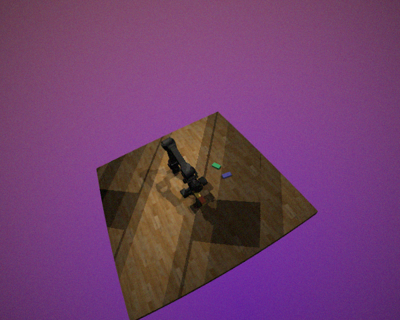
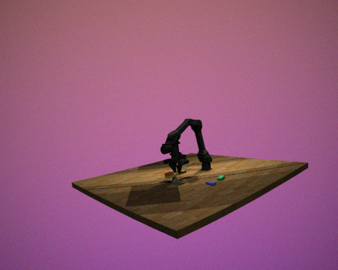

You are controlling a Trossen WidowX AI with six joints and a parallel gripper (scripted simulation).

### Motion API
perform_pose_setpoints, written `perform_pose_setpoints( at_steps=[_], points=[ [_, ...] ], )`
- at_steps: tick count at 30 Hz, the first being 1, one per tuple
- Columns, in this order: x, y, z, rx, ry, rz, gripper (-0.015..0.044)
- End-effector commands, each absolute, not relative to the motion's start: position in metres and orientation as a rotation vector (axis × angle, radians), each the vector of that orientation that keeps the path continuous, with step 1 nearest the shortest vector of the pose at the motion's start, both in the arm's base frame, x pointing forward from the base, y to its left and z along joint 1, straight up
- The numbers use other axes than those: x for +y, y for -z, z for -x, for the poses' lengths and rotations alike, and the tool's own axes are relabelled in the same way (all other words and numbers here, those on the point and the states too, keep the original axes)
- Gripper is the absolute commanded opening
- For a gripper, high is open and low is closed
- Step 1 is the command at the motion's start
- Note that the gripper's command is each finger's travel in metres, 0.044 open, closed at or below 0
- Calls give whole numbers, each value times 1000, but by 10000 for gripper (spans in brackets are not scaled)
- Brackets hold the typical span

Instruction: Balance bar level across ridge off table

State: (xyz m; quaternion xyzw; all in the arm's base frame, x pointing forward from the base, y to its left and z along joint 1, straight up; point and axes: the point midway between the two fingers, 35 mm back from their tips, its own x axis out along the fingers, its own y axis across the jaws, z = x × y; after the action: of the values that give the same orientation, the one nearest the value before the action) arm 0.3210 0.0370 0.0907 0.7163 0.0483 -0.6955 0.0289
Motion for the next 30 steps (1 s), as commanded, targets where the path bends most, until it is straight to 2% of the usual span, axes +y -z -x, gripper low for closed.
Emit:
perform_pose_setpoints(
  at_steps=[1, 30],
  points=[
    [37, -91, -321, 149, 2146, -2210, 167],
    [37, -91, -321, 149, 2146, -2210, 172]
  ],
)
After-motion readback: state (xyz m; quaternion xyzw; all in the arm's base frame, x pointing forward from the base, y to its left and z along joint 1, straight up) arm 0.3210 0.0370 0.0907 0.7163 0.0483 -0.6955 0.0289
